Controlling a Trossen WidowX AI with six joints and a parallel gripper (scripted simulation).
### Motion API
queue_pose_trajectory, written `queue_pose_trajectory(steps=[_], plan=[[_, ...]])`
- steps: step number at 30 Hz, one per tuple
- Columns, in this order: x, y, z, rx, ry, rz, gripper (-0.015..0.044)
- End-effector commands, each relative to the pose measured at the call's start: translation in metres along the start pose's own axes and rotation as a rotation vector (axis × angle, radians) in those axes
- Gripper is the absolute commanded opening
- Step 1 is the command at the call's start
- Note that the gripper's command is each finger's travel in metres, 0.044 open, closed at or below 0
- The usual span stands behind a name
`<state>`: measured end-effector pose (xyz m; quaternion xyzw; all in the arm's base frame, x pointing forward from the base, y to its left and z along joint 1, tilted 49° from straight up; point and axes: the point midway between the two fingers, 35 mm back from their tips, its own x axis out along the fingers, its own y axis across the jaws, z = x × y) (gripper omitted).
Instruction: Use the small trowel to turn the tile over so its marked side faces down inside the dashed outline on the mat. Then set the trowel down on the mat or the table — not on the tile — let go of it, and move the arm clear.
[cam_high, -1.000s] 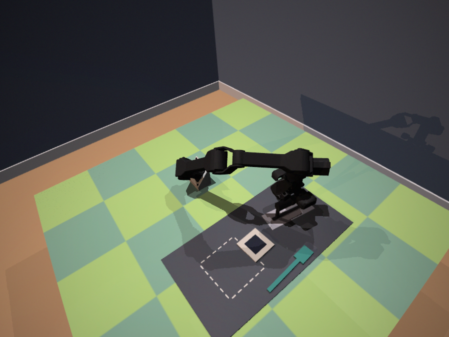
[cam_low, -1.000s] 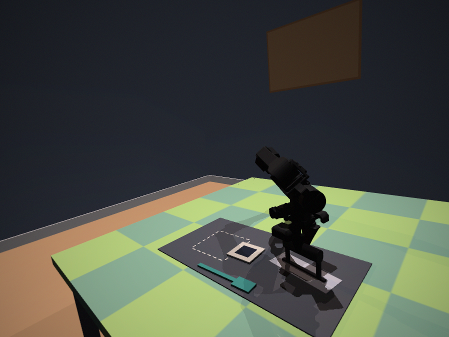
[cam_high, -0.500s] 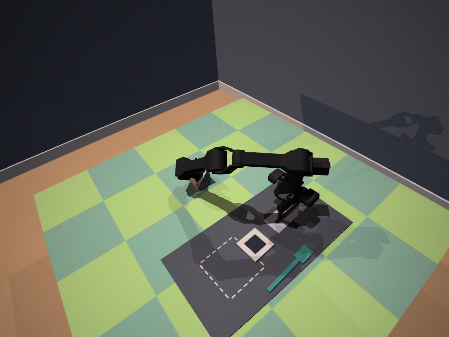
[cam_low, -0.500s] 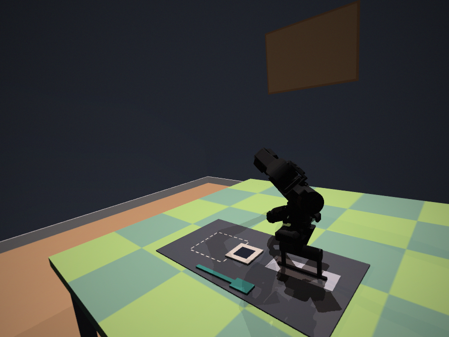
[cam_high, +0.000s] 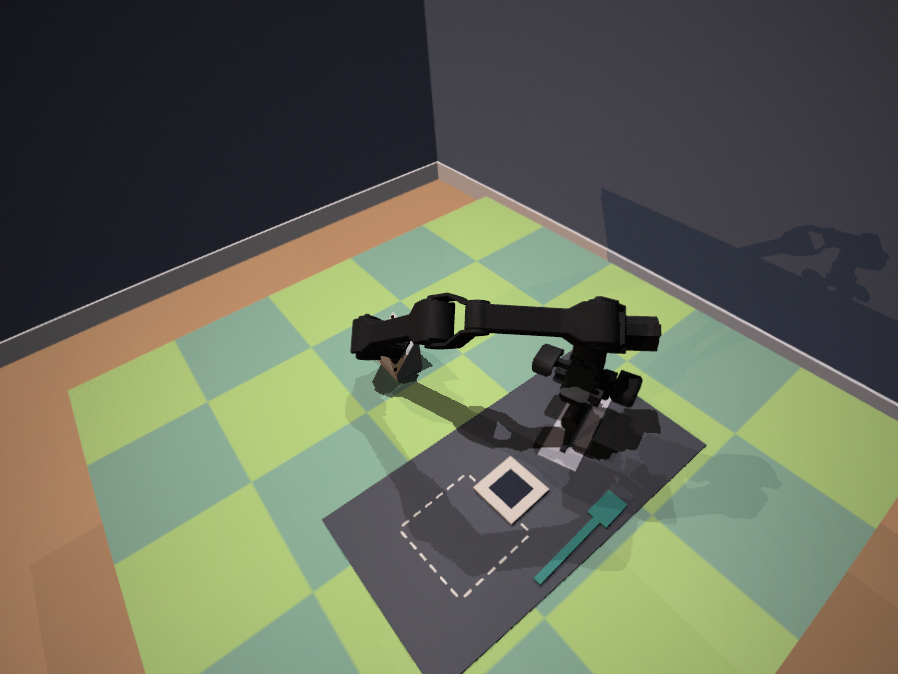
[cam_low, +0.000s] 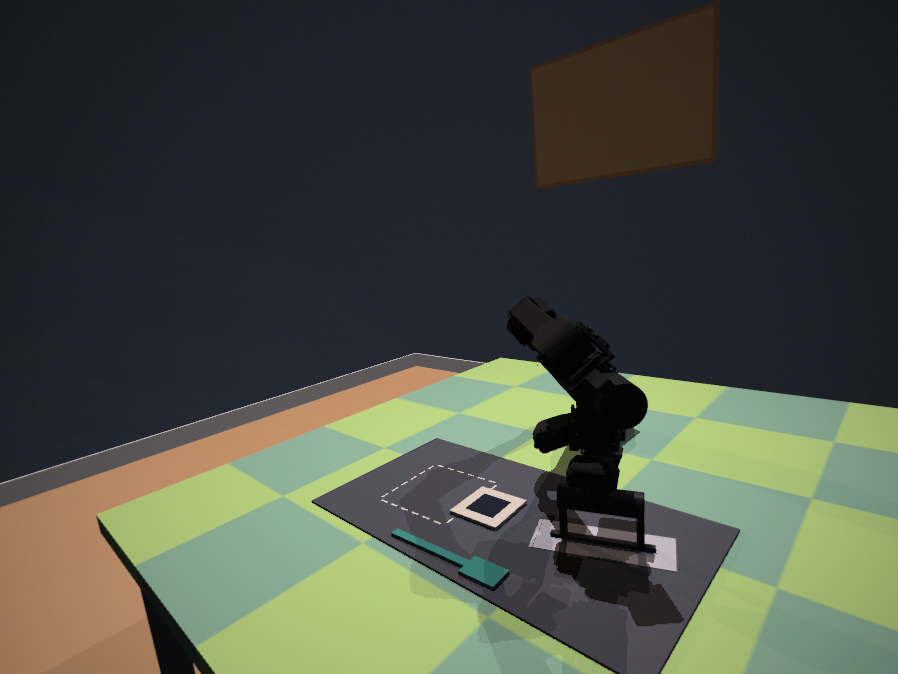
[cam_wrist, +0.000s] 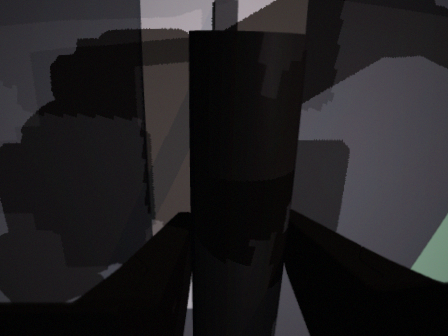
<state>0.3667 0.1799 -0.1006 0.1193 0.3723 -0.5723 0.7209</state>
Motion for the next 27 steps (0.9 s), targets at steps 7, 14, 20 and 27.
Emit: queue_pose_trajectory(steps=[7, 14, 20, 27], plan=[[0.001, 0.000, 0.001, -0.023, -0.003, -0.003, 0.0270], [0.001, 0.000, 0.001, -0.023, -0.003, -0.003, 0.0270], [0.001, 0.000, 0.001, -0.023, -0.003, -0.003, 0.0270], [-0.015, 0.000, 0.001, -0.065, -0.008, 0.000, 0.0270]])
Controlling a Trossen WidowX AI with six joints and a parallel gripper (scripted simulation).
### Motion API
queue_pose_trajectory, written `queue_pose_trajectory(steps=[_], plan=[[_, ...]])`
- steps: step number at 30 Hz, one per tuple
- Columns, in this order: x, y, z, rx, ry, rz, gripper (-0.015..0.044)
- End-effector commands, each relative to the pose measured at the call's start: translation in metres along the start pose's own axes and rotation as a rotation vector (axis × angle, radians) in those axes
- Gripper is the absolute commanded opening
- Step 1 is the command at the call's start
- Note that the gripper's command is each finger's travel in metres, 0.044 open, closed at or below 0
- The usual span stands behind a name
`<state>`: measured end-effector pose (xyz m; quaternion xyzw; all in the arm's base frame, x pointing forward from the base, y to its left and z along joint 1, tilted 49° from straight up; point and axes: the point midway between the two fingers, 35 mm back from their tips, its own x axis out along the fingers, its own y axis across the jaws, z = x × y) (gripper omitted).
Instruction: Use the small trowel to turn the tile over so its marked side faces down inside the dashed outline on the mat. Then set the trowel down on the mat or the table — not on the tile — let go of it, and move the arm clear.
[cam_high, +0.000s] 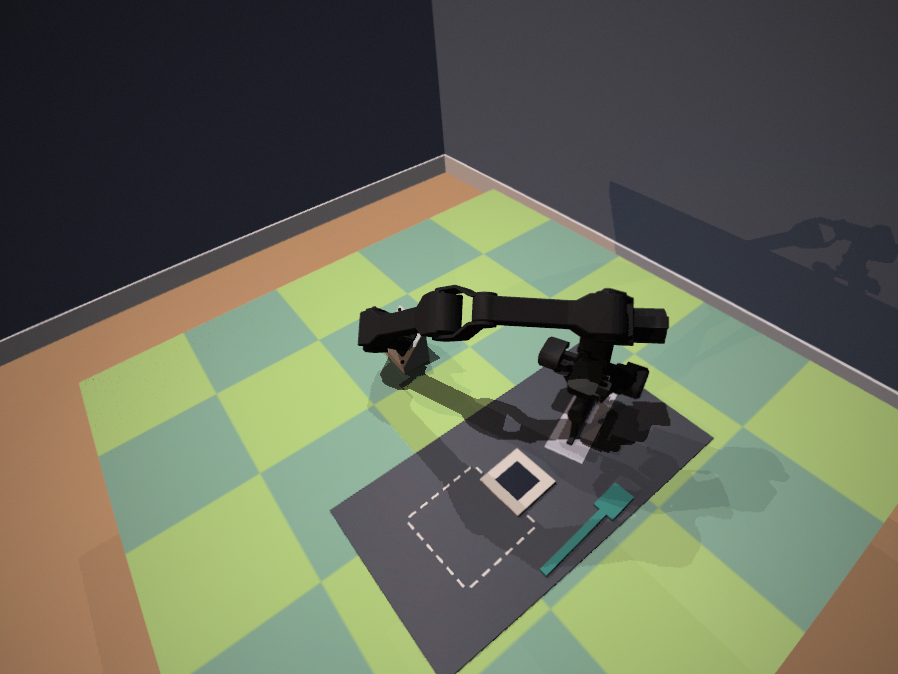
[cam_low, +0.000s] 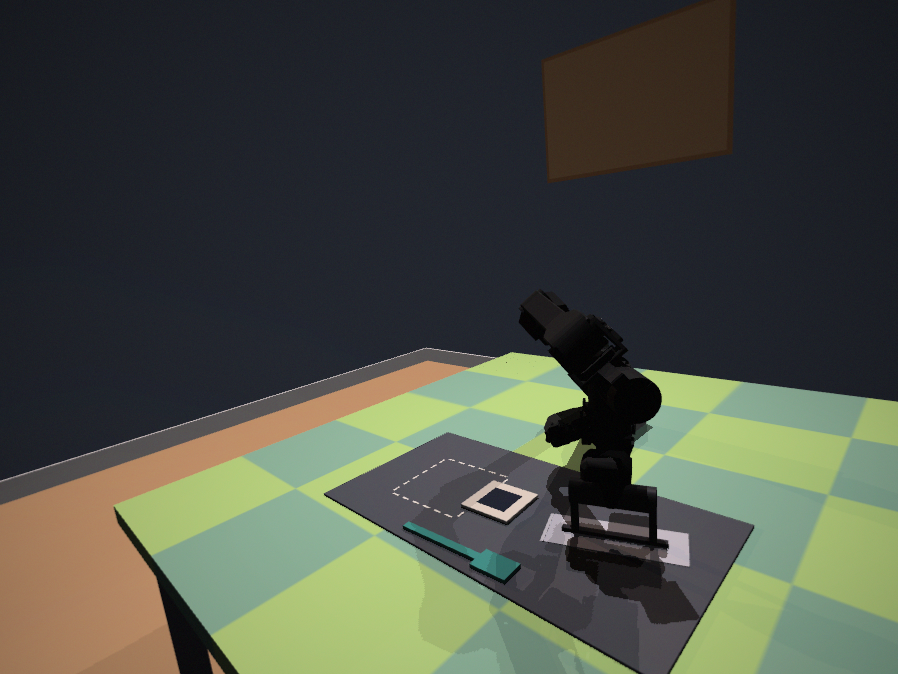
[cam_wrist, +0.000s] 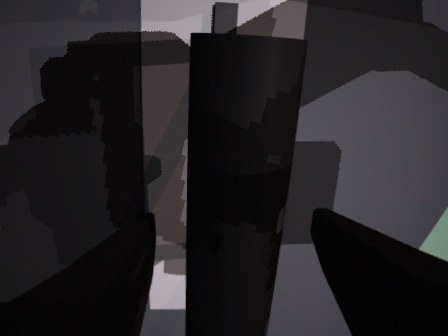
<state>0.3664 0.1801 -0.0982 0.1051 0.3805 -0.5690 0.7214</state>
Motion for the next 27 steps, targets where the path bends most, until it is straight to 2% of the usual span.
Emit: queue_pose_trajectory(steps=[1, 3, 10, 11, 13, 27], plan=[[-0.024, 0.000, -0.001, -0.062, -0.008, 0.009, 0.0270], [-0.038, -0.002, -0.001, -0.099, -0.013, 0.012, 0.0270], [-0.039, -0.002, -0.001, -0.103, -0.014, 0.012, 0.0270], [-0.043, -0.002, -0.002, -0.094, -0.016, 0.028, 0.0296], [-0.051, -0.004, -0.002, -0.103, -0.015, 0.036, 0.0300], [-0.046, 0.004, -0.009, -0.348, -0.002, 0.114, 0.0300]])
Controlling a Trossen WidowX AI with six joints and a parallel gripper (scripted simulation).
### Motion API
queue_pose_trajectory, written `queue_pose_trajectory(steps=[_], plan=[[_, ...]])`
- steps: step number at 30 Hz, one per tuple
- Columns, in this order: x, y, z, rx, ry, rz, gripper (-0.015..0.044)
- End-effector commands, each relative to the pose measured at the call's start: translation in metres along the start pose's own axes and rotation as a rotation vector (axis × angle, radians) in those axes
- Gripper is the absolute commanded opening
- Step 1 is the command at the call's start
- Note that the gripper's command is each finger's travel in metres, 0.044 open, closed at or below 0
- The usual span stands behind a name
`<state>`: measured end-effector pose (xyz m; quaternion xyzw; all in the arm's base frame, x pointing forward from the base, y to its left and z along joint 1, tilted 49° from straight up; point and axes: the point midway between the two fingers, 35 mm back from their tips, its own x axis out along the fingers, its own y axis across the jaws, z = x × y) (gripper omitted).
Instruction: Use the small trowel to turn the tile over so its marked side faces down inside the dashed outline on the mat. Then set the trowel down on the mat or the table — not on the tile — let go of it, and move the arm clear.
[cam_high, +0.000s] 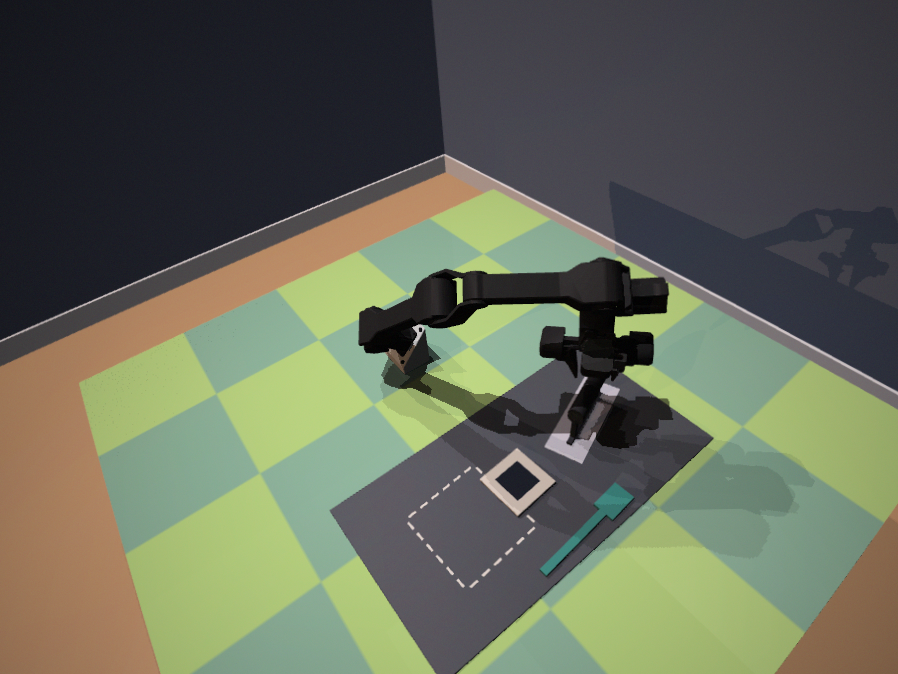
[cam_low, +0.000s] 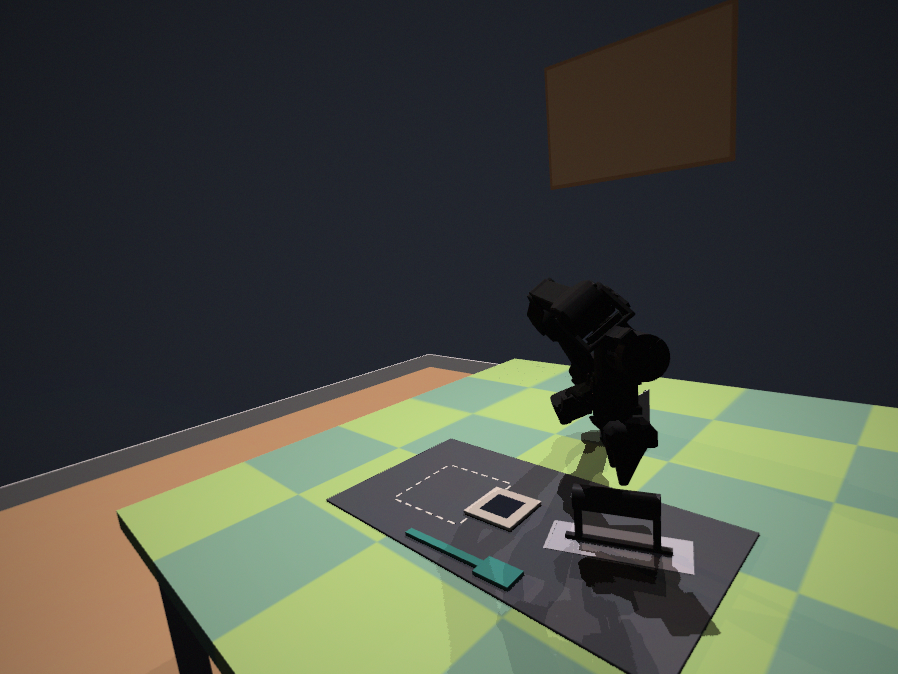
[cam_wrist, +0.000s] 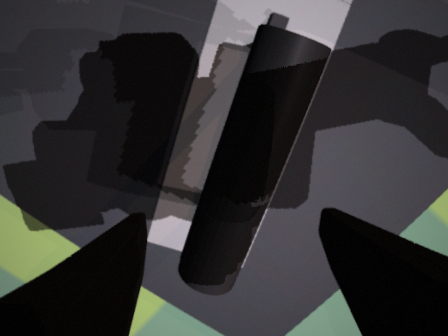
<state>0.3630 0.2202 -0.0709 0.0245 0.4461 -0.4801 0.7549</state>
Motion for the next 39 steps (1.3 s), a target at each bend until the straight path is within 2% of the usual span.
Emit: queue_pose_trajectory(steps=[1, 19, 39], plan=[[0.003, 0.003, -0.003, -0.113, 0.001, 0.034, 0.0300], [0.012, 0.016, -0.012, -0.695, -0.084, 0.206, 0.0300], [0.015, 0.018, -0.012, -1.095, -0.209, 0.293, 0.0300]])
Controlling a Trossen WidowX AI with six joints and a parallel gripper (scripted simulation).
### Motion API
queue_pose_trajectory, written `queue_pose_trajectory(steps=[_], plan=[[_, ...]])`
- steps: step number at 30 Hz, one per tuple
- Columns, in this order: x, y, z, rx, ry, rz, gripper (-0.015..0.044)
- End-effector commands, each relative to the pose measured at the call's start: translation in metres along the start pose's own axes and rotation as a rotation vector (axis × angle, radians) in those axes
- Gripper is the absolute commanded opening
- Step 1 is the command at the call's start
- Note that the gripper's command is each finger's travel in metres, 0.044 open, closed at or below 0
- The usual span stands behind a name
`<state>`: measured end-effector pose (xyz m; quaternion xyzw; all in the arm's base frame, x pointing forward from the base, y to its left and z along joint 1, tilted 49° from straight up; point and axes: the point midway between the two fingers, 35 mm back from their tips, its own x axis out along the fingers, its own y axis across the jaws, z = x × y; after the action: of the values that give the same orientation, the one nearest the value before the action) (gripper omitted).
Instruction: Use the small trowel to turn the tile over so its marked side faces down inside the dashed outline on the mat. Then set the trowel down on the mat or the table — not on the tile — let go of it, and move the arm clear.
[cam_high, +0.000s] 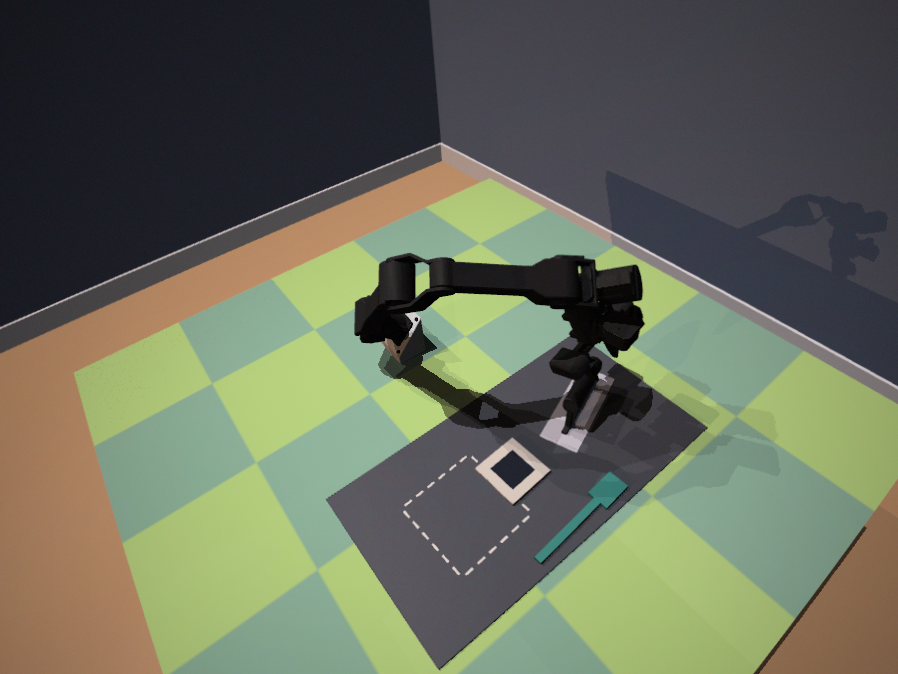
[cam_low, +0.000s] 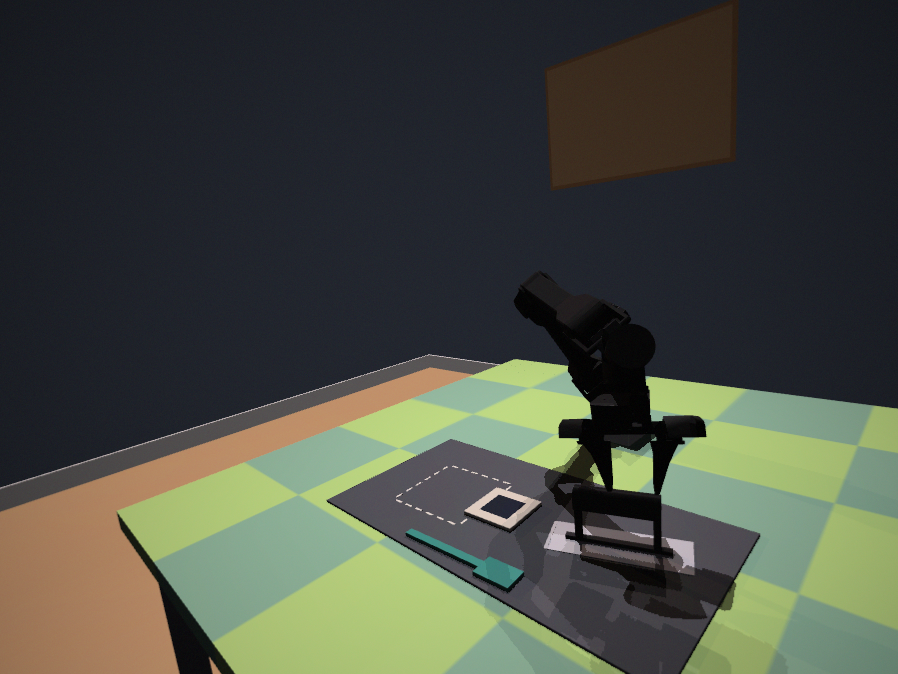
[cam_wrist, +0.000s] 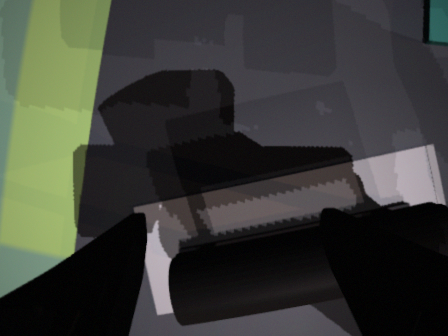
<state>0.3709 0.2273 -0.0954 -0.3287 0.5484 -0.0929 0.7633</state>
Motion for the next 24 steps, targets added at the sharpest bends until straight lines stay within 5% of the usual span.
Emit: queue_pose_trajectory(steps=[1, 24], plan=[[0.002, -0.001, -0.002, -0.099, -0.027, 0.005, 0.0300], [0.000, -0.003, -0.016, -0.819, -0.271, -0.025, 0.0300]])
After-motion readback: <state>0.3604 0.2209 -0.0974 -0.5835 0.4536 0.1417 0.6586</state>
